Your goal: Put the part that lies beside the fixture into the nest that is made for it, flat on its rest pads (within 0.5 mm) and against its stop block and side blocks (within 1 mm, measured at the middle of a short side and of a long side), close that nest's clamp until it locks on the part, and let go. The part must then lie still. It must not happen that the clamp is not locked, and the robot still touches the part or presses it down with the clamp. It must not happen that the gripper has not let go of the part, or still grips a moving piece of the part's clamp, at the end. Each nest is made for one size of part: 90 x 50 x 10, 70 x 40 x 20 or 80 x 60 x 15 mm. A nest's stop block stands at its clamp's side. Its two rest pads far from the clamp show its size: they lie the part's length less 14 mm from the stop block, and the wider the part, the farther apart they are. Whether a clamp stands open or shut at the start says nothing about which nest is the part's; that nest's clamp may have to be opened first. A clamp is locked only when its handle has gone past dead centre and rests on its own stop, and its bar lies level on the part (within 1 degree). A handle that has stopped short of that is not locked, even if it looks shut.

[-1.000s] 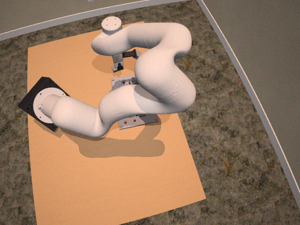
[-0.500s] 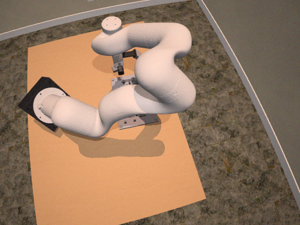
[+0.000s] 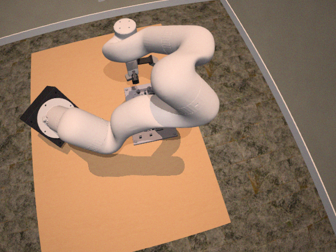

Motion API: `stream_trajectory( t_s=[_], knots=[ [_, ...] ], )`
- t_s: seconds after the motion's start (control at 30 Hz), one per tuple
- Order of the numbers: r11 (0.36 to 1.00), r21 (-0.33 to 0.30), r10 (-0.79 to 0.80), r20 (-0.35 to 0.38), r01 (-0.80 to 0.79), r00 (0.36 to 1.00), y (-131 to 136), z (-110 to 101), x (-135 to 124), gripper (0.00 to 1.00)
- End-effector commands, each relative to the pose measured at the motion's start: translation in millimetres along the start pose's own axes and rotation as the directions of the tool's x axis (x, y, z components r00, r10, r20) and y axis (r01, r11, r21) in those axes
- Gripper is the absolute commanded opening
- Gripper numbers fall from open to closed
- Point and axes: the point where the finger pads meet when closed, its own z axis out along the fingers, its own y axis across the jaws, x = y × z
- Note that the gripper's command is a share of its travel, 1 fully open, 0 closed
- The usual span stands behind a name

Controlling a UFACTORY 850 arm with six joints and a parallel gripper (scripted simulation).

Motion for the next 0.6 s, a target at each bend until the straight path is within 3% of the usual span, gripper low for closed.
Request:
stream_trajectory(
  t_s=[0.0, 0.17, 0.2, 0.57],
  knots=[
    [1.000, 0.001, 0.001, 0.000, -0.001, 1.000, -0.4, -0.4, 0.3, 1.00],
    [1.000, 0.001, 0.001, 0.000, -0.001, 1.000, -0.4, -0.4, 0.3, 1.00],
    [1.000, 0.001, 0.001, 0.000, -0.001, 1.000, -0.4, -0.4, 0.3, 0.47],
    [1.000, 0.001, 0.001, 0.000, -0.001, 1.000, -0.4, -0.4, 0.3, 0.47]
  ],
)
